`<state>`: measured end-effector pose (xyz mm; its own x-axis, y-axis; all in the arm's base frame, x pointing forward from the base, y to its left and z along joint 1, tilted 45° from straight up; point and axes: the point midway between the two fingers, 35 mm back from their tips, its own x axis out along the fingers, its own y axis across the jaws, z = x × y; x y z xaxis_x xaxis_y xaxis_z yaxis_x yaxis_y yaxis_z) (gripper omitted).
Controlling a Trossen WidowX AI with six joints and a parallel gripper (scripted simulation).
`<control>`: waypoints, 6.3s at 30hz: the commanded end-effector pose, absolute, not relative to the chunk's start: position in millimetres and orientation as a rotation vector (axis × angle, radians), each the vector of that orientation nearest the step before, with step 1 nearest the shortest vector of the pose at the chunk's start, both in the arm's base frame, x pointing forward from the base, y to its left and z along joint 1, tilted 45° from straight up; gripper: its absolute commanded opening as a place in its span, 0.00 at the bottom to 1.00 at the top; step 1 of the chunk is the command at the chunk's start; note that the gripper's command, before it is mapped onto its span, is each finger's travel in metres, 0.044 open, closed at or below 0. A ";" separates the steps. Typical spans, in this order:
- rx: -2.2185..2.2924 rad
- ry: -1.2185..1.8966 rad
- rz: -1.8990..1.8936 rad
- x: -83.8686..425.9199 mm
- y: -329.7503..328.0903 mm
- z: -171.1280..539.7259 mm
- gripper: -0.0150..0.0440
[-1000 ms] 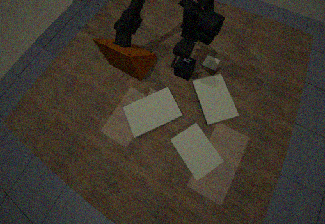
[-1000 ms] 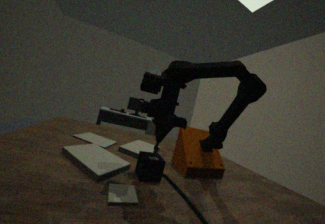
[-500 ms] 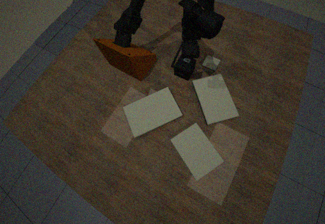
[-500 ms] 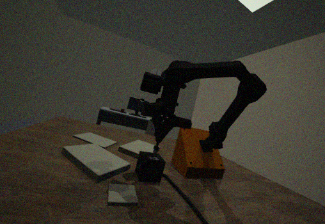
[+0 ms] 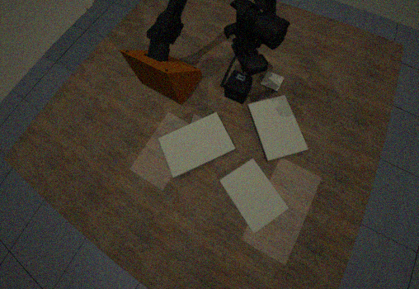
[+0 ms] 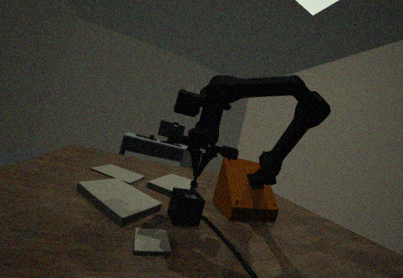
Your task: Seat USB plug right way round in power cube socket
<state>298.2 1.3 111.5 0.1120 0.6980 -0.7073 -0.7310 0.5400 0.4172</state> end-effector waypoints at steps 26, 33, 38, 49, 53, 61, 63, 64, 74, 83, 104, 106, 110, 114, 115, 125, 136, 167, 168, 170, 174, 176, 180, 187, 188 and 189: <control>-0.562 0.641 1.337 298.3 1.4 111.3 0.25; -0.562 0.641 1.337 298.3 1.4 111.3 0.25; -0.558 0.644 1.336 298.1 1.5 111.2 0.25; -0.567 0.643 1.338 298.2 2.0 109.9 0.25; -0.570 0.642 1.339 298.2 2.2 109.4 0.25; -0.576 0.641 1.340 298.2 2.6 108.5 0.25; -0.577 0.641 1.341 298.2 2.7 108.2 0.25; -0.578 0.640 1.341 298.2 2.8 108.1 0.25; -0.586 0.639 1.342 298.2 3.3 106.9 0.25; -0.592 0.637 1.344 298.2 3.7 105.9 0.25; -0.608 0.634 1.348 298.2 4.7 103.4 0.25; -0.610 0.634 1.348 298.2 4.8 103.1 0.25; -0.613 0.633 1.349 298.2 5.0 102.6 0.25; -0.616 0.632 1.349 298.2 5.2 102.2 0.25; -0.617 0.632 1.349 298.2 5.3 102.0 0.25; -0.624 0.630 1.351 298.2 5.8 100.9 0.25; -0.633 0.629 1.353 298.2 6.3 99.5 0.25; -0.644 0.626 1.355 298.4 8.5 96.4 0.25; -0.644 0.626 1.355 298.4 8.5 96.3 0.25; -0.644 0.626 1.355 298.4 8.7 96.2 0.25; -0.644 0.626 1.355 298.5 9.1 95.8 0.25; -0.644 0.626 1.355 298.5 9.2 95.7 0.25; -0.644 0.626 1.355 298.6 9.6 95.3 0.25; -0.644 0.626 1.355 298.7 10.2 94.7 0.25; -0.644 0.626 1.355 298.7 10.2 94.7 0.25; -0.644 0.626 1.355 298.7 10.3 94.6 0.25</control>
